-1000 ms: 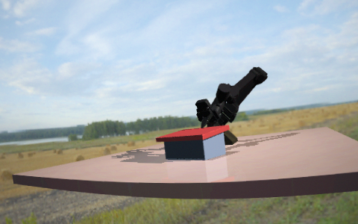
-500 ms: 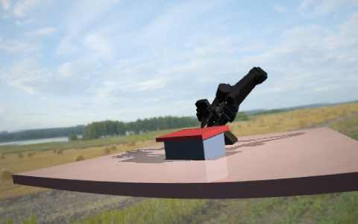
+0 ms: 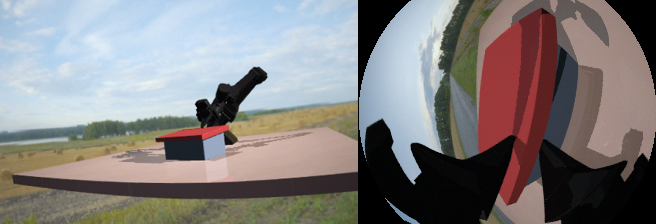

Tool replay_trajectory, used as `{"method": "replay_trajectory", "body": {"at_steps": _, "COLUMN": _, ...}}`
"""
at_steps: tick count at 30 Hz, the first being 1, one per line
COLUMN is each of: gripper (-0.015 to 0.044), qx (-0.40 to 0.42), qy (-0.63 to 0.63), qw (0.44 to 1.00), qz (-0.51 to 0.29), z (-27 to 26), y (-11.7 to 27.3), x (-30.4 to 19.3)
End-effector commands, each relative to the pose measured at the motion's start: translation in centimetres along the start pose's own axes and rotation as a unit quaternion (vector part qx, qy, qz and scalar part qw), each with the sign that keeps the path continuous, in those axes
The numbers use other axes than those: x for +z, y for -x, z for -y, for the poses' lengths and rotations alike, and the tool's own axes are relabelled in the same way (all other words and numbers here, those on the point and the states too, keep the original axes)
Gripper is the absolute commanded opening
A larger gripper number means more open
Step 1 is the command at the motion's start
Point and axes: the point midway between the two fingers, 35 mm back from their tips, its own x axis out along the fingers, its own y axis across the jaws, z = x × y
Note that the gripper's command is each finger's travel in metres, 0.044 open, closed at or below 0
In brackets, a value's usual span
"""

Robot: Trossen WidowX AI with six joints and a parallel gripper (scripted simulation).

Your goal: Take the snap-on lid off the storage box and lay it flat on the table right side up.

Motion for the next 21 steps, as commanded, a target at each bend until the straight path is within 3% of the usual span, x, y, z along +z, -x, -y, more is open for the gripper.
{"method": "replay_trajectory", "body": {"at_steps": 1, "gripper": 0.0, "qx": 0.0, "qy": 0.001, "qw": 1.0, "qz": -0.001, "z": -0.1, "y": 0.0, "x": 0.0}}
{"method": "replay_trajectory", "body": {"at_steps": 21, "gripper": 0.0, "qx": -0.001, "qy": 0.001, "qw": 1.0, "qz": -0.002, "z": -1.9, "y": 1.3, "x": 0.0}}
